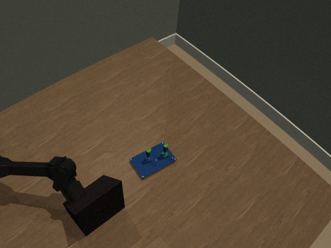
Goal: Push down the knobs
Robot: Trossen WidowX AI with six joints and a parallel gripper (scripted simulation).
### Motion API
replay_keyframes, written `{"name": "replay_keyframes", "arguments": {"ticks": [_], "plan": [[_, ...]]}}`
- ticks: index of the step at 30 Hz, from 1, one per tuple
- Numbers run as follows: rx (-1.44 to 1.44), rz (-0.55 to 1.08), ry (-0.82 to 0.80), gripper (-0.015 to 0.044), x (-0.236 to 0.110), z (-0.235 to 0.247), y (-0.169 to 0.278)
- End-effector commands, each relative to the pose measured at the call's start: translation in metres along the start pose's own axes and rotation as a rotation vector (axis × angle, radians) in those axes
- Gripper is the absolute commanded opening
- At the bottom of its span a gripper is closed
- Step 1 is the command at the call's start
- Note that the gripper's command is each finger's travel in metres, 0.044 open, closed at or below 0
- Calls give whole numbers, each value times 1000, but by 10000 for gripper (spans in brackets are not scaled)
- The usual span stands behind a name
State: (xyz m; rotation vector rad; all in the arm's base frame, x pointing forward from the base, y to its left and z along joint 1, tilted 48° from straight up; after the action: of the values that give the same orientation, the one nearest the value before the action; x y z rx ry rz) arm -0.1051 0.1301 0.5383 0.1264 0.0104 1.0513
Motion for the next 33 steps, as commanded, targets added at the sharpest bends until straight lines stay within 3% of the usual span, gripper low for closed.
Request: {"name": "replay_keyframes", "arguments": {"ticks": [1, 15, 33], "plan": [[5, 0, -2, 374, 0, 0, -1], [305, 2, -121, 6, 0, 26, -69], [720, 45, -249, 0, -2, 45, -140]]}}
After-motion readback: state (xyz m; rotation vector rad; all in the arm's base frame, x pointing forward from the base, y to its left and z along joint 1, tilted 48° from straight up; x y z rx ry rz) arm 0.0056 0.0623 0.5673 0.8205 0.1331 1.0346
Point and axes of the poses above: the point midway between the two fingers, 35 mm back from their tips, its own x axis out along the fingers, its own z axis across the jaws, y = z × x, the point moved 9 cm from there along -x, back along the fingers, and after that the axes turned 5 degrees about x, right-handed, at the moved point
